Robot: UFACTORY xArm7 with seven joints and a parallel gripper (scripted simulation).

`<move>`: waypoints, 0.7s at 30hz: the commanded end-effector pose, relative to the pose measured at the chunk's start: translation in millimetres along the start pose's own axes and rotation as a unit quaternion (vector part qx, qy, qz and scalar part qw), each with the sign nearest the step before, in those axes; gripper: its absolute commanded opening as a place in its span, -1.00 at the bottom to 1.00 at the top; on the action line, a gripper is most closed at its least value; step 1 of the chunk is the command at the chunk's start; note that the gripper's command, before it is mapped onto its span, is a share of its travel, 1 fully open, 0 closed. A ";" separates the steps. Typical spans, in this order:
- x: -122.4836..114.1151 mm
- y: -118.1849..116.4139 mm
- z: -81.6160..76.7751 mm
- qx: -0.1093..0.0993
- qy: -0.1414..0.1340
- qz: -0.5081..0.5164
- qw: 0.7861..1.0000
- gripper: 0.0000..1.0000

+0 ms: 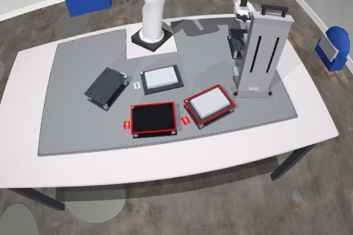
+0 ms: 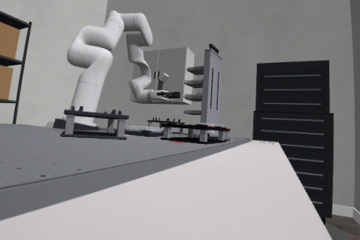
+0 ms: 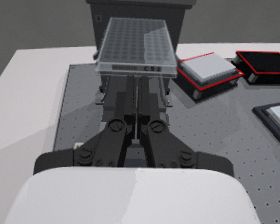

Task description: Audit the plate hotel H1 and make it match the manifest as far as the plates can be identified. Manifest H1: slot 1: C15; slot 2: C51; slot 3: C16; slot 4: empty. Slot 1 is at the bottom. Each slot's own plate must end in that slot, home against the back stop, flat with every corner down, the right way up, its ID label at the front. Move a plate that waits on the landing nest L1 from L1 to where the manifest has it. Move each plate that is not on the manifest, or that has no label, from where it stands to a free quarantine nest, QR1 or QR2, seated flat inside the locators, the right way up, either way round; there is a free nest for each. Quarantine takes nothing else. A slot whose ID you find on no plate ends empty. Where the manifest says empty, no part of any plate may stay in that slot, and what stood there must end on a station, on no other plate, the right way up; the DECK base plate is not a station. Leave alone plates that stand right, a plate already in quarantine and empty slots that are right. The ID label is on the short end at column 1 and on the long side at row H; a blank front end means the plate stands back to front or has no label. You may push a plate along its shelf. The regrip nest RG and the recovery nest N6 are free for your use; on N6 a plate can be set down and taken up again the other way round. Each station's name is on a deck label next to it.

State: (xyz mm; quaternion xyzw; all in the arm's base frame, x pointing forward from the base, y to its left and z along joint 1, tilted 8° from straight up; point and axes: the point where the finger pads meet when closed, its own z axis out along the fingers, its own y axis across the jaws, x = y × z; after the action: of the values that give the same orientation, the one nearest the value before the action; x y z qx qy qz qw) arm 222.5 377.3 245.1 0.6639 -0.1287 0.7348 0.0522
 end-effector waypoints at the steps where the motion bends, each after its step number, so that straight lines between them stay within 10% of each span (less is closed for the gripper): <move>1: 0.4 -0.9 3.2 0.000 -0.001 0.002 1.000 -1.00; 21: -0.9 -0.9 11.1 0.000 -0.001 0.002 1.000 -1.00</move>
State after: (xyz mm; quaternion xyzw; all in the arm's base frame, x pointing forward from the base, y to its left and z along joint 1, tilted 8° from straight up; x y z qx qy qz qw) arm 233.6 374.8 244.2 0.6641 -0.1285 0.7347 0.0518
